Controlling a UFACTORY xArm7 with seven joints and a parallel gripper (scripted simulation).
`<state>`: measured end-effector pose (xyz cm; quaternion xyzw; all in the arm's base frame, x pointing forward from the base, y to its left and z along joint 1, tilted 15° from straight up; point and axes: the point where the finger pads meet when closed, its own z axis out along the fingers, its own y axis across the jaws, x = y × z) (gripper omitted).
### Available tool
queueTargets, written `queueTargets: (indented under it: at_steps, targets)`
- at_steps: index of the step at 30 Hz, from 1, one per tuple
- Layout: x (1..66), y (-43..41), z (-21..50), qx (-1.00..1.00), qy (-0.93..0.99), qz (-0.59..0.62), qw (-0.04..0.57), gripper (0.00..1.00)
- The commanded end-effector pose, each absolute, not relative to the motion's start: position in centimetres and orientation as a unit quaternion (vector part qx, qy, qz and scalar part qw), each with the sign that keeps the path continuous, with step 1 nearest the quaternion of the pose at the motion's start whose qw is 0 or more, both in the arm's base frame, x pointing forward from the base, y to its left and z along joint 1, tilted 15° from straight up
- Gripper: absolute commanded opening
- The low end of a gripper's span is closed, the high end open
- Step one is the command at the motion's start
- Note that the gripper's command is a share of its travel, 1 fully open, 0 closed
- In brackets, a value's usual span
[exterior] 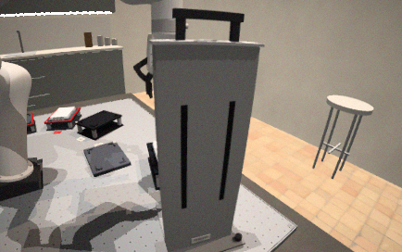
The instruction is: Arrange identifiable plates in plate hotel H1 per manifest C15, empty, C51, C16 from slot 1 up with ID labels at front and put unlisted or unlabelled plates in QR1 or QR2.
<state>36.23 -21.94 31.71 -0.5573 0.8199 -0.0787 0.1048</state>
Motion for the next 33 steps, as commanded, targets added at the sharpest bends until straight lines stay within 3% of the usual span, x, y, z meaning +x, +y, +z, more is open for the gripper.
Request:
queueTargets:
  at_steps: [1, 33]
  targets:
    - [36.1, -22.0, 32.5, -0.557, 0.82, -0.08, 0.106, 1.0]
    - [39.0, -13.1, 35.0, -0.557, 0.82, -0.08, 0.106, 1.0]
